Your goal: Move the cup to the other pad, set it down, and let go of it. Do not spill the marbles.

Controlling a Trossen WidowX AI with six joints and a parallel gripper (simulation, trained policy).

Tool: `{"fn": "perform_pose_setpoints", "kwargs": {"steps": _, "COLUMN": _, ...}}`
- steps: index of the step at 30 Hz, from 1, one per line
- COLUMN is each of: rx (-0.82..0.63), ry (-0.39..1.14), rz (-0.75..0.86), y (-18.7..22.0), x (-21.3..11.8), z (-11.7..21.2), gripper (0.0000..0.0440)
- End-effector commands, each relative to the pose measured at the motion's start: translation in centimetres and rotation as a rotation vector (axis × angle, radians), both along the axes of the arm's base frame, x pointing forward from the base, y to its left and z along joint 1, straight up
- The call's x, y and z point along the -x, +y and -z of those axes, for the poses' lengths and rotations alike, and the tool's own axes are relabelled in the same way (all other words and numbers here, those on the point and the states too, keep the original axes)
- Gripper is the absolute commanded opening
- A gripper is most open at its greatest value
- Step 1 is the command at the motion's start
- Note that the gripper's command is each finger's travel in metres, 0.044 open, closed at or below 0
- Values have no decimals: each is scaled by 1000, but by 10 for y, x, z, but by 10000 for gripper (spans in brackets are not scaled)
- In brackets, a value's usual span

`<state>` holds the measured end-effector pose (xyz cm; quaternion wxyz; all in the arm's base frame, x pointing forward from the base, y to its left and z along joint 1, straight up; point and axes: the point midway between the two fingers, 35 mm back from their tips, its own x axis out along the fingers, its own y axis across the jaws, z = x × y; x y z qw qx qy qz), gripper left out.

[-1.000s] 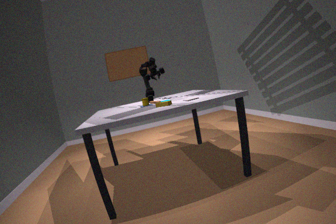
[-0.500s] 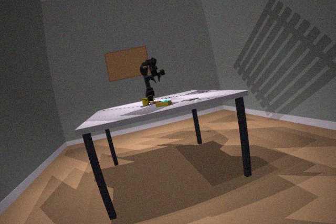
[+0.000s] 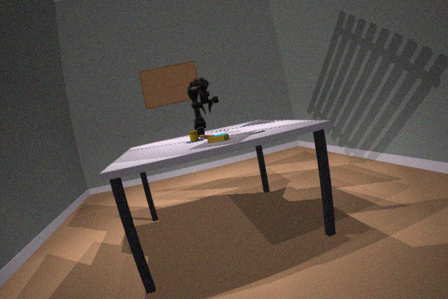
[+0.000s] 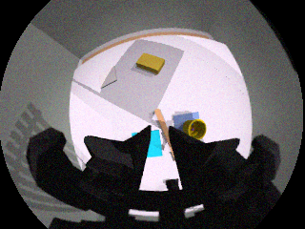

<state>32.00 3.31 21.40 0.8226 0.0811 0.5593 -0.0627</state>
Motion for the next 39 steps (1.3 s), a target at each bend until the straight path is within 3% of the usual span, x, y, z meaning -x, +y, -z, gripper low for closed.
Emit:
{"fn": "perform_pose_setpoints", "kwargs": {"steps": 1, "rx": 21, "ry": 59, "rz": -5, "y": -7, "x": 2, "z": 4, "gripper": 121}}
{"fn": "perform_pose_setpoints", "kwargs": {"steps": 20, "rx": 88, "ry": 323, "rz": -41, "y": -44, "x": 21, "z": 39, "gripper": 121}}
{"fn": "perform_pose_setpoints", "kwargs": {"steps": 39, "rx": 103, "ry": 440, "rz": -55, "y": -79, "x": 28, "z": 84, "gripper": 162}}
